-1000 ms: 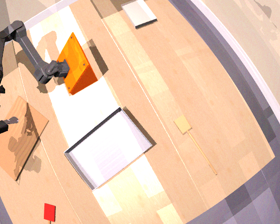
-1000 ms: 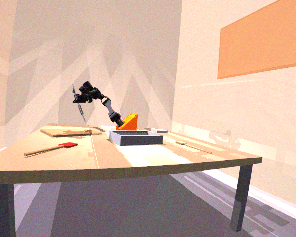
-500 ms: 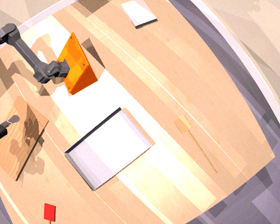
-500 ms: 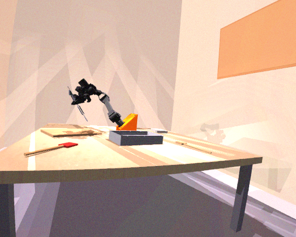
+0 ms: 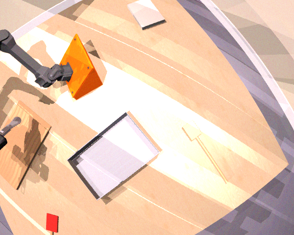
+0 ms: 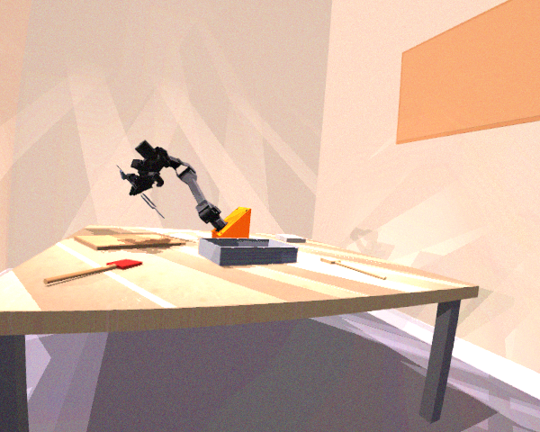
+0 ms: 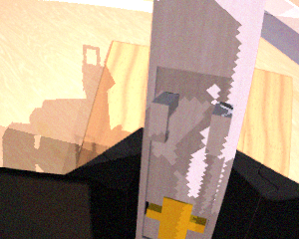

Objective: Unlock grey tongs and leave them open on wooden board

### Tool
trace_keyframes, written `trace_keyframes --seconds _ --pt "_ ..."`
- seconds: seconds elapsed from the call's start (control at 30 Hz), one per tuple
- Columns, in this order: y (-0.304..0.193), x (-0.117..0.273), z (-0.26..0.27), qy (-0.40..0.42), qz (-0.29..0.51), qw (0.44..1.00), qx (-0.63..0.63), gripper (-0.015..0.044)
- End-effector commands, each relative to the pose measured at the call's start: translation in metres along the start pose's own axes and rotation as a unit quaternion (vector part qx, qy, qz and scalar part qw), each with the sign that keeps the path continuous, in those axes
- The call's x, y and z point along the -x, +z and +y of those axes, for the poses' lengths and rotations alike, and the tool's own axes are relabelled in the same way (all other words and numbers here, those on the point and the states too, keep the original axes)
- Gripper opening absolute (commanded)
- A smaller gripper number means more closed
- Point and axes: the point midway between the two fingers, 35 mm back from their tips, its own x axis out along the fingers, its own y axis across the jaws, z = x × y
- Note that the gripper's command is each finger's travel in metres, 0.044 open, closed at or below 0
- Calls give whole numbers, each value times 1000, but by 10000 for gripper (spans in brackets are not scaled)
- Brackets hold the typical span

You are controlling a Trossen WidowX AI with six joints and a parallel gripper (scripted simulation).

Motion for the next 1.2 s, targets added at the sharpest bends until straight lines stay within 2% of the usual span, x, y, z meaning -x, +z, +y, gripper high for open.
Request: trace_keyframes --seconds 0.0,1.17 --pt "2 -2 -1 3 24 1000 -5 -150" --pt "-22 -9 -21 -55 286 956 -25 -150"
